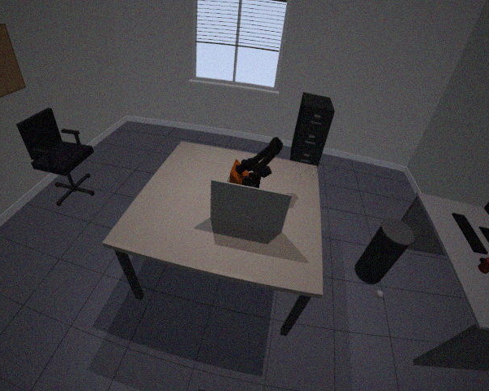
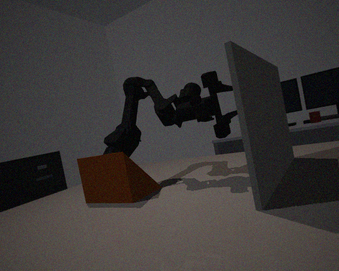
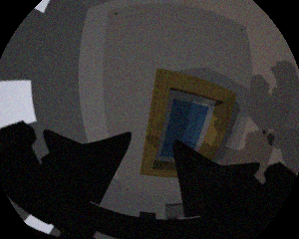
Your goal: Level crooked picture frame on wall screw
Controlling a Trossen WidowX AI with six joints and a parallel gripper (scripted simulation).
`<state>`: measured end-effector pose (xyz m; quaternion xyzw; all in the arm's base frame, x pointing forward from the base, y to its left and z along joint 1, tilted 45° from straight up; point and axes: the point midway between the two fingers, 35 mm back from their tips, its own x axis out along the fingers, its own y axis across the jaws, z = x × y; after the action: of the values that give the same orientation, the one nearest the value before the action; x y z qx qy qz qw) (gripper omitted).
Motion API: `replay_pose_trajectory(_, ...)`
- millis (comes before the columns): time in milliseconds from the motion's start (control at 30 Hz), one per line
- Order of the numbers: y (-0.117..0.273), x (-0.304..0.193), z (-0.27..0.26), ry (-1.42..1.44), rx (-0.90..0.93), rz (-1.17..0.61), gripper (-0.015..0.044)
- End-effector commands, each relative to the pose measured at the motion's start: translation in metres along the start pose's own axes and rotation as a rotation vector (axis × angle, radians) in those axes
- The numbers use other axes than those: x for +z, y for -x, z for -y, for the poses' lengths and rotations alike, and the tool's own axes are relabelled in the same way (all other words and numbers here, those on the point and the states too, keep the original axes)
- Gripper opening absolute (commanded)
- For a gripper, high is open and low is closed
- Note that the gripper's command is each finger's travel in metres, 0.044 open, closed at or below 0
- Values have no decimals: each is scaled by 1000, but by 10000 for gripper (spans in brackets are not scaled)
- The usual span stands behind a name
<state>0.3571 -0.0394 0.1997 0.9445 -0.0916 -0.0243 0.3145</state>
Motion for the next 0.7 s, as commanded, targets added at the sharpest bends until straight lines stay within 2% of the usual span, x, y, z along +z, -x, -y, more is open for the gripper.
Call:
replay_pose_trajectory(0, -9, -2, 0, -6, 0, -6, 260)
replay_pose_trajectory(667, -23, -1, 0, -6, 0, -7, 260)
